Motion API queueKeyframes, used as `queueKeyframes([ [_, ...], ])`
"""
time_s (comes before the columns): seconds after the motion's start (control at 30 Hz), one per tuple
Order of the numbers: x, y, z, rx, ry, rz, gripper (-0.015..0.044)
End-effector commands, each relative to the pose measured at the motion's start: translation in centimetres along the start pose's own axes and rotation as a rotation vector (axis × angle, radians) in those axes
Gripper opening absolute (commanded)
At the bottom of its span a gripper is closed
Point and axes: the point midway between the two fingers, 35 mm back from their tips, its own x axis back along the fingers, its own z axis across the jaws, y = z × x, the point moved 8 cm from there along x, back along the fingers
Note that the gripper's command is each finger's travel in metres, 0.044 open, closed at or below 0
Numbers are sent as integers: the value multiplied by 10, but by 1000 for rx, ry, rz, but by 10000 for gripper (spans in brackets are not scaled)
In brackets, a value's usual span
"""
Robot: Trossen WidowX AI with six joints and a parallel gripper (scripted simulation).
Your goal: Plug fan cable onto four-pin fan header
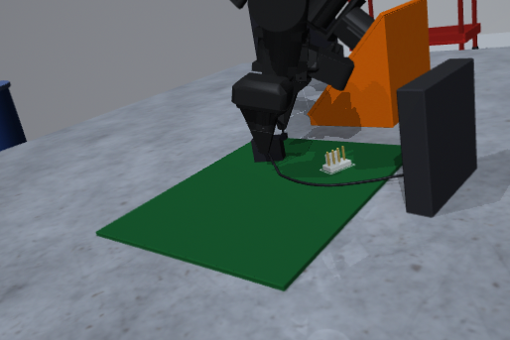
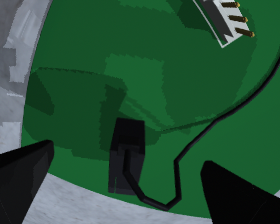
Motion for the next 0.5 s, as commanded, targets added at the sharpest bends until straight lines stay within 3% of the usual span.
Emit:
queueKeyframes([
  [0.0,-7,2,1,8,1,6,440],
  [0.1,-8,2,1,8,1,6,440],
  [0.33,-5,1,1,0,2,1,256],
  [0.47,-5,1,1,0,2,1,230],
])
